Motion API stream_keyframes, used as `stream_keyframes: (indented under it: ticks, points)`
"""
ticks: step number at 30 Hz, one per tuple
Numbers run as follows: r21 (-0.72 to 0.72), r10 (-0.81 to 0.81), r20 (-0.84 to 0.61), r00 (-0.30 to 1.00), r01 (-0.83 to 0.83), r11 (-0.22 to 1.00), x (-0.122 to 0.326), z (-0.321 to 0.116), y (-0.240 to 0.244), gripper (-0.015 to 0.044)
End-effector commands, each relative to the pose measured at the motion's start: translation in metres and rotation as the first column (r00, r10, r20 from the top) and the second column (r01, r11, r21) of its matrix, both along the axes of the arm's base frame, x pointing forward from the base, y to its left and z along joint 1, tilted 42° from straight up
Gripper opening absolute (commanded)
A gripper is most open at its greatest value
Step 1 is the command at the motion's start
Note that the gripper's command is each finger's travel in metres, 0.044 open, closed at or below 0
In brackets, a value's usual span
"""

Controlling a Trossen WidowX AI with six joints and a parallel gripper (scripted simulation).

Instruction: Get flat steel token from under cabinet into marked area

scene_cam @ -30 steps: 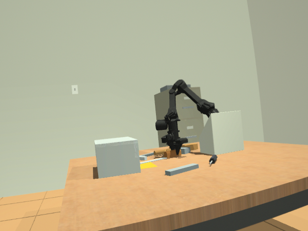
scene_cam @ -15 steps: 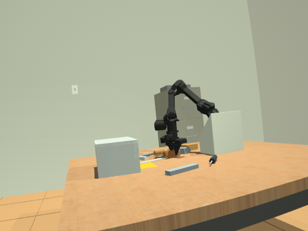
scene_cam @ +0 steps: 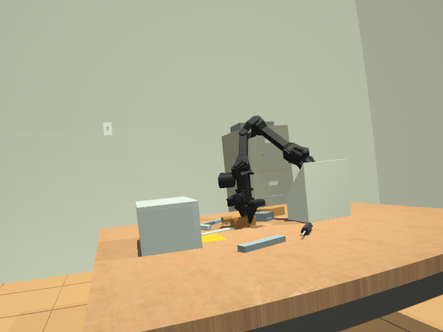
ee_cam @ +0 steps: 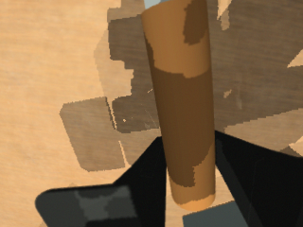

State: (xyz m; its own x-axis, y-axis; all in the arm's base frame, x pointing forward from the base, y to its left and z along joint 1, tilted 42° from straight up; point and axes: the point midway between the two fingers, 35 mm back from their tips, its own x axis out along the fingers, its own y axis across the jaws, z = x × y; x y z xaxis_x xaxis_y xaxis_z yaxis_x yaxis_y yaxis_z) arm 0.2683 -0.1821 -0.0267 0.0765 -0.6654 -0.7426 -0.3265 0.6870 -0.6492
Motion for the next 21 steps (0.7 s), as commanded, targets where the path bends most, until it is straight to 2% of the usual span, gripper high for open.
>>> stream_keyframes:
  ticks: [1, 21]
  points:
    - [0.000, -0.003, 0.003, 1.000, 0.003, 1.000, 0.007, -0.001, 0.002, 0.0000]
    - [0.001, -0.002, 0.004, 1.000, 0.002, 1.000, 0.030, -0.004, 0.008, 0.0000]
